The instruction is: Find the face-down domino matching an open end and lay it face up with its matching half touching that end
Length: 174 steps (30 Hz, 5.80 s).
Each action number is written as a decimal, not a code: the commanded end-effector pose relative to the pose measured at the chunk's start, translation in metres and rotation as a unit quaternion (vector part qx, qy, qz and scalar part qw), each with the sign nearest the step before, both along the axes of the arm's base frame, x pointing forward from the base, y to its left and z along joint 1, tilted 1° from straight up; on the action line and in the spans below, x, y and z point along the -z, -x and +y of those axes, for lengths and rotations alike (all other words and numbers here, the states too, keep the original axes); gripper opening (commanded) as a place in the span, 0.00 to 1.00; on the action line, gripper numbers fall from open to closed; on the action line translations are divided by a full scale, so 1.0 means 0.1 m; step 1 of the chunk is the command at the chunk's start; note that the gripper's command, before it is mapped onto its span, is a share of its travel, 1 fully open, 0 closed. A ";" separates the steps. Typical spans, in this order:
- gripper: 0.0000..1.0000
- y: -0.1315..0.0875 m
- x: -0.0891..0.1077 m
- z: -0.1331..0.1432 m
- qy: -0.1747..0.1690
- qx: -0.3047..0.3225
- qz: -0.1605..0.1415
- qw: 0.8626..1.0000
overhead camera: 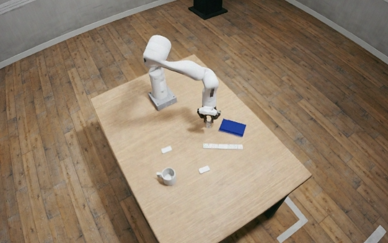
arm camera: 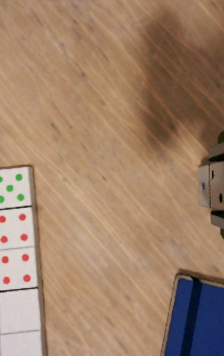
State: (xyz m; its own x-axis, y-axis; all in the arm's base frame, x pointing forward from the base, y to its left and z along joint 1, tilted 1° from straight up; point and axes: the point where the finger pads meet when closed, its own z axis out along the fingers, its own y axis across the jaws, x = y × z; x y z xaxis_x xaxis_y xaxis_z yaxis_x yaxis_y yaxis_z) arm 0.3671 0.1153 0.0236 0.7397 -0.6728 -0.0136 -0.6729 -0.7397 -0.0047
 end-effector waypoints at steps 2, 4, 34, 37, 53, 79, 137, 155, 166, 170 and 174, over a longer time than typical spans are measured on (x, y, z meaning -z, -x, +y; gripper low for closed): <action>0.35 0.01 0.02 0.01 -0.002 0.000 0.000 1.000; 0.35 0.01 0.02 0.01 -0.002 0.000 0.000 1.000; 0.35 0.01 0.02 0.01 -0.002 0.000 -0.001 1.000; 0.35 0.01 0.02 0.01 -0.001 0.000 -0.001 1.000; 0.35 0.01 0.02 0.02 0.001 0.000 -0.004 1.000; 0.35 0.02 0.01 0.03 0.009 0.000 -0.013 1.000; 0.35 0.08 0.02 0.07 0.048 0.001 -0.054 0.997; 0.35 0.15 0.03 0.13 0.057 0.001 -0.064 0.996; 0.35 0.23 0.06 0.21 0.057 0.001 -0.064 0.996; 0.35 0.26 0.08 0.23 0.057 0.001 -0.064 0.996; 0.35 0.28 0.10 0.26 0.057 0.001 -0.064 0.996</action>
State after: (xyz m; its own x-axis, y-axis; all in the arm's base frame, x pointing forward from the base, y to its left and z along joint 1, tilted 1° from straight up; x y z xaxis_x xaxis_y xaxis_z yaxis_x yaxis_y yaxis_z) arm 0.3426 0.1403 0.0174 0.7263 -0.6691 0.1575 -0.6762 -0.7367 -0.0116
